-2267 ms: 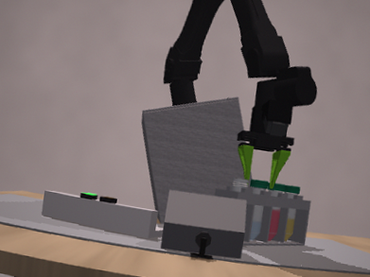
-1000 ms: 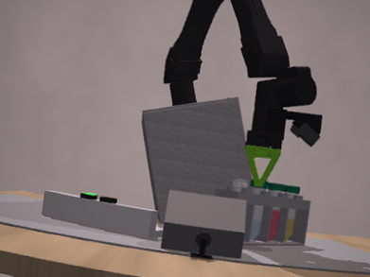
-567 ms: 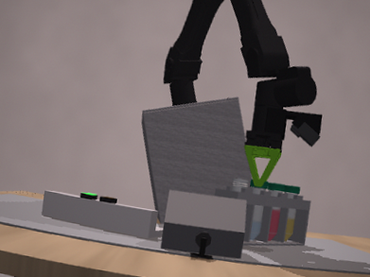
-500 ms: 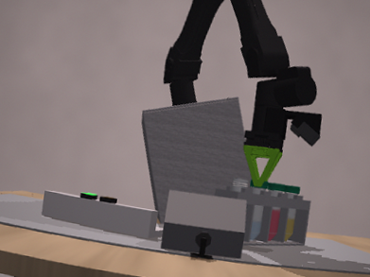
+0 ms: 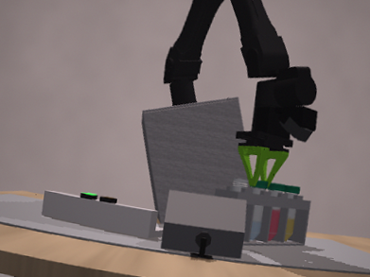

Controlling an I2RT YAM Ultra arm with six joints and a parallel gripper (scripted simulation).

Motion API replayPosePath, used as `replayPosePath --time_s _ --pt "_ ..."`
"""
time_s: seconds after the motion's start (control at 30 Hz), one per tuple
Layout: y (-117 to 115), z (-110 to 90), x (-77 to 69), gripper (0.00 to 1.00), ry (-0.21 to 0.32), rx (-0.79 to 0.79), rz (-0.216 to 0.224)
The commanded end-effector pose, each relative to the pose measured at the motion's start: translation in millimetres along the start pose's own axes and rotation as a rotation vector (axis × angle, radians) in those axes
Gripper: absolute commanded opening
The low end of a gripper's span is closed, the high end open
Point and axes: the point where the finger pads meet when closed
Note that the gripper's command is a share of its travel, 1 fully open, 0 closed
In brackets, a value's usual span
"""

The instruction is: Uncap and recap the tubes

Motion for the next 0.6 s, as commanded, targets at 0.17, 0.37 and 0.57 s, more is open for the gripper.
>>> replayPosePath --time_s 0.17,0.37,0.57 --pt "-0.1 4.8 -3.3 0.0 -0.015 0.472 0.004" --pt "-0.2 4.8 -3.1 0.0 -0.014 0.772 0.006" --pt "-0.2 4.8 -2.9 0.0 -0.014 0.94 0.007"
Point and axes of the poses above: the point where the finger pads meet when closed, its own x axis out along the fingers, its own y axis across the jaws, z = x × y, and after that the axes turned 10 degrees about x, right-handed
